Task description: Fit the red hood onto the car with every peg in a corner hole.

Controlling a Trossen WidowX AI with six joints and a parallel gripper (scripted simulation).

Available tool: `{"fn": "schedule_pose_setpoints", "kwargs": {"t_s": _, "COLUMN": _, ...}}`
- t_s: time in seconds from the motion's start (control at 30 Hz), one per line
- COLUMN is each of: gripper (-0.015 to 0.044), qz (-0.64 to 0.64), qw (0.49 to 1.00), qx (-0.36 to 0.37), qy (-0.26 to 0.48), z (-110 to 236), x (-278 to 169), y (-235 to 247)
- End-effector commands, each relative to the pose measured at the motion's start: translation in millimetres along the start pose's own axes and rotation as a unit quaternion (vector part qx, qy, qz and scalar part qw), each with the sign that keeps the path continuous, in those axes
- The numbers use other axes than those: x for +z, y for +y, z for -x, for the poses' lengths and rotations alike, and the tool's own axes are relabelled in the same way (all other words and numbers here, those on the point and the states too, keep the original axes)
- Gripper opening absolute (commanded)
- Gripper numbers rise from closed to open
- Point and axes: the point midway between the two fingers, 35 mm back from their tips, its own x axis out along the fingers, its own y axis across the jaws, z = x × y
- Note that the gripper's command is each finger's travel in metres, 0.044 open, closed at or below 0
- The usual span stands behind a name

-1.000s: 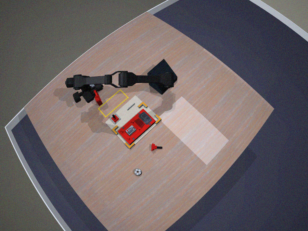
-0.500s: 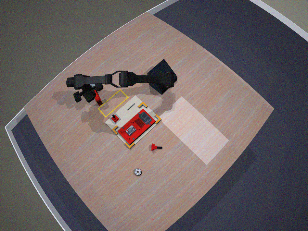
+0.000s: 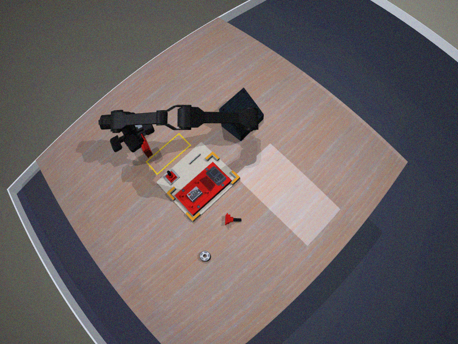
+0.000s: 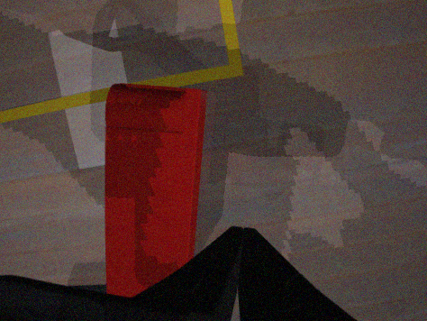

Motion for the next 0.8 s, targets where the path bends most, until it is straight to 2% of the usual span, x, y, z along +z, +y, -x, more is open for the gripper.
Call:
{"fn": "schedule_pose_setpoints", "kwargs": {"t_s": 0.0, "gripper": 0.0000, "qz": 0.002, "qw": 1.000, "qx": 0.002, "qy": 0.002, "z": -0.1, "x": -0.2, "y": 1.6}}
{"fn": "schedule_pose_setpoints", "kwargs": {"t_s": 0.77, "gripper": 0.0000, "qz": 0.001, "qw": 1.000, "qx": 0.005, "qy": 0.005, "z": 0.6, "x": -0.4, "y": 8.7}}
